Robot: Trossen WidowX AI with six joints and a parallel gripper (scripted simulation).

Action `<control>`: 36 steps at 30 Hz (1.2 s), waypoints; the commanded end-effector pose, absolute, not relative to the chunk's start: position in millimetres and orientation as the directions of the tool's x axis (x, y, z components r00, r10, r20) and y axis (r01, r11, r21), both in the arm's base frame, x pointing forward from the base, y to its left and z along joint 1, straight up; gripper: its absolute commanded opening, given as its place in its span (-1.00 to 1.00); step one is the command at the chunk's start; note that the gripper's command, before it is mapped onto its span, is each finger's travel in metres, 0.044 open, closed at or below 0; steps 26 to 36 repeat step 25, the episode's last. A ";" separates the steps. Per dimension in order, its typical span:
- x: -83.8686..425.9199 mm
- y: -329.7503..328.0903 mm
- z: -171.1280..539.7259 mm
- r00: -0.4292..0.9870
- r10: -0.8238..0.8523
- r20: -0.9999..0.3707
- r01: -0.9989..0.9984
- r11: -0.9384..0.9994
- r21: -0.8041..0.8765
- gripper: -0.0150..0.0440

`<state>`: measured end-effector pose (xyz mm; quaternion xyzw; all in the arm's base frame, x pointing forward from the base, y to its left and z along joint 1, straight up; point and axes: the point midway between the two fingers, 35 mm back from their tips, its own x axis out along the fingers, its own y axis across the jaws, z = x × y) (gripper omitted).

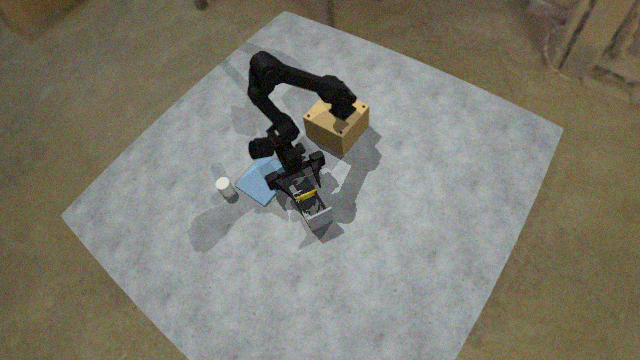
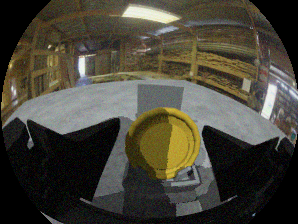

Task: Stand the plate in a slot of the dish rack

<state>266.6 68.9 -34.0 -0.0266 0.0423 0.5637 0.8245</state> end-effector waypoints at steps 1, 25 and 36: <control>273.6 66.7 -8.7 0.358 0.929 -0.096 -0.933 0.358 -0.019 0.86; 283.6 64.8 74.1 0.358 0.917 -0.177 -0.926 0.372 0.057 0.86; 283.6 64.8 74.1 0.358 0.917 -0.177 -0.926 0.372 0.057 0.86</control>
